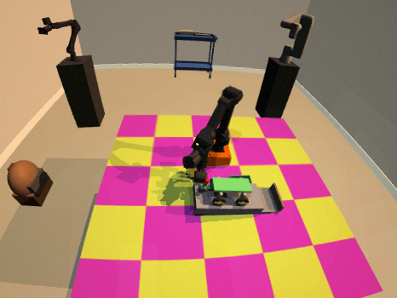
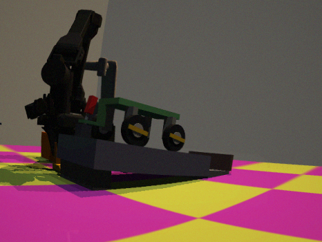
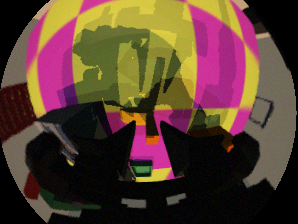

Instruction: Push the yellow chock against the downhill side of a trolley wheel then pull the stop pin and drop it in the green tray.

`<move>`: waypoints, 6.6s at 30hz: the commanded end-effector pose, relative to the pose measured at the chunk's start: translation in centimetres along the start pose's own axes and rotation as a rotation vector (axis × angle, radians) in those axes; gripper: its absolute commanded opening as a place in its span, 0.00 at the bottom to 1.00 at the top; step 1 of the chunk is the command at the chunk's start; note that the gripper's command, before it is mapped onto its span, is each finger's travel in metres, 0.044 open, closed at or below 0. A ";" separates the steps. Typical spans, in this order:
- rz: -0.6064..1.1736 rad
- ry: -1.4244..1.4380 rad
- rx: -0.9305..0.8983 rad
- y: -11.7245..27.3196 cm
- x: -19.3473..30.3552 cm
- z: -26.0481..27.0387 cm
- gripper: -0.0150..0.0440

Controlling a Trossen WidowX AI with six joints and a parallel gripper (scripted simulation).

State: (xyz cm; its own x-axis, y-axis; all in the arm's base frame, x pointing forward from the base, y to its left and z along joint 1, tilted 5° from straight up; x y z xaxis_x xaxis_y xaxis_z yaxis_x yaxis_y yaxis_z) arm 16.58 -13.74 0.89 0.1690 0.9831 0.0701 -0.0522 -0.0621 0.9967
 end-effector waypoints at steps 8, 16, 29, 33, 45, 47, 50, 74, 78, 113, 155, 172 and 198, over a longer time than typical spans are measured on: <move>0.002 0.000 0.003 -0.3 0.1 -0.1 0.44; 0.002 0.000 0.003 -0.3 0.1 -0.1 0.32; 0.004 -0.005 0.009 3.7 0.3 -0.5 0.25; 0.004 -0.005 0.009 5.1 0.3 -0.6 0.25; 0.003 -0.005 0.010 9.1 0.4 -0.6 0.25; 0.003 -0.005 0.010 9.8 0.4 -0.6 0.25; 0.003 -0.005 0.010 10.8 0.4 -0.5 0.25; 0.004 0.178 0.009 14.4 0.1 -0.2 0.25; 0.004 0.316 0.009 14.4 0.1 -0.1 0.25; 0.007 1.518 0.006 14.4 0.1 -0.2 0.25; 0.012 2.961 -0.005 14.4 0.1 -0.2 0.25; 0.012 3.196 -0.009 14.4 1.2 0.1 0.25; 0.008 3.209 -0.022 14.3 9.8 2.1 0.25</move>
State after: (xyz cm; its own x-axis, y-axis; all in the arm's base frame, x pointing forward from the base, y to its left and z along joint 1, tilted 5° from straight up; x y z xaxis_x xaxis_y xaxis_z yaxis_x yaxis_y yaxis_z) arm 19.32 -6.29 16.06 -0.0995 -0.9922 -0.0753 -0.0528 -0.0703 0.9961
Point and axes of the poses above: the point midway between the two fingers, 35 mm back from their tips, its own y axis back along the fingers, its own z axis across the jaws, x = y × z, the point moved 2 cm from there along y, back along the fingers, and after that the axes turned 2 degrees about -y, right-handed, at the moved point
